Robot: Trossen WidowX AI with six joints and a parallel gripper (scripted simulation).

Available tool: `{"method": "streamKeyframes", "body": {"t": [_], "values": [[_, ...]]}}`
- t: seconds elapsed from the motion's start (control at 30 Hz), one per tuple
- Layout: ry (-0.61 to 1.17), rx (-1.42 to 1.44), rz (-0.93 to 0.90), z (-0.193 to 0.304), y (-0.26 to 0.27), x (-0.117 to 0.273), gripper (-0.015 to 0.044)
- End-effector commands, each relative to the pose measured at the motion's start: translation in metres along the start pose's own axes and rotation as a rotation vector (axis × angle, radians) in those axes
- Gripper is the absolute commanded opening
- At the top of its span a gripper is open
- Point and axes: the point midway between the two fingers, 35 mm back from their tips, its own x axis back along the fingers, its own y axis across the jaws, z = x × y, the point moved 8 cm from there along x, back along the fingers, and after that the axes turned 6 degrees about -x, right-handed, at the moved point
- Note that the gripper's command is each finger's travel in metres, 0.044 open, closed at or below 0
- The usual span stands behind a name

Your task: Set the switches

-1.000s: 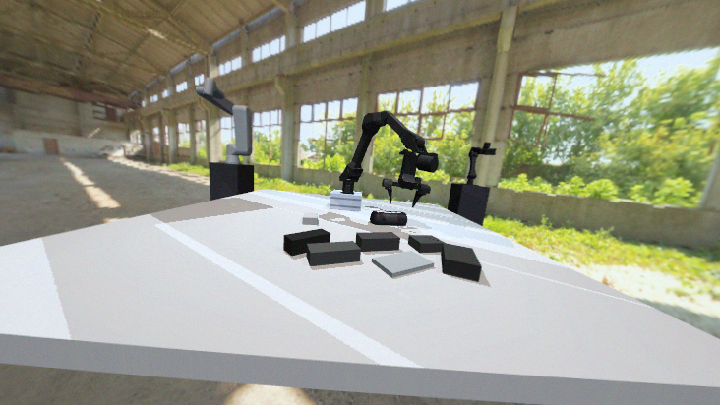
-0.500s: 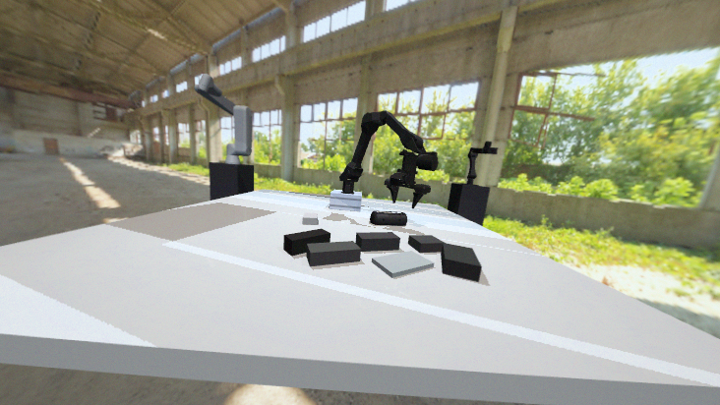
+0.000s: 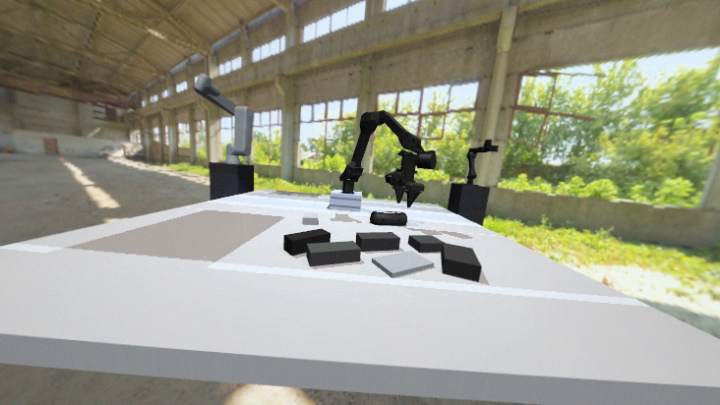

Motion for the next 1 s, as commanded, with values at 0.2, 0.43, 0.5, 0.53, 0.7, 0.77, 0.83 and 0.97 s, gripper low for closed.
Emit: {"method": "streamKeyframes", "body": {"t": [0.2,0.43,0.5,0.53,0.7,0.77,0.83,0.97], "values": [[-0.003,-0.039,-0.008,-0.001,-0.001,-0.004,0.044],[-0.003,-0.039,-0.008,-0.001,-0.001,-0.015,0.044],[-0.003,-0.039,-0.008,-0.001,-0.001,-0.018,0.044],[-0.003,-0.039,-0.008,-0.001,-0.001,-0.02,0.044],[-0.003,-0.039,-0.008,0.0,0.0,-0.028,0.044],[-0.003,-0.039,-0.008,0.0,0.0,-0.031,0.044],[-0.003,-0.039,-0.008,-0.001,0.0,-0.035,0.044],[-0.003,-0.039,-0.008,-0.001,-0.001,-0.041,0.044]]}}
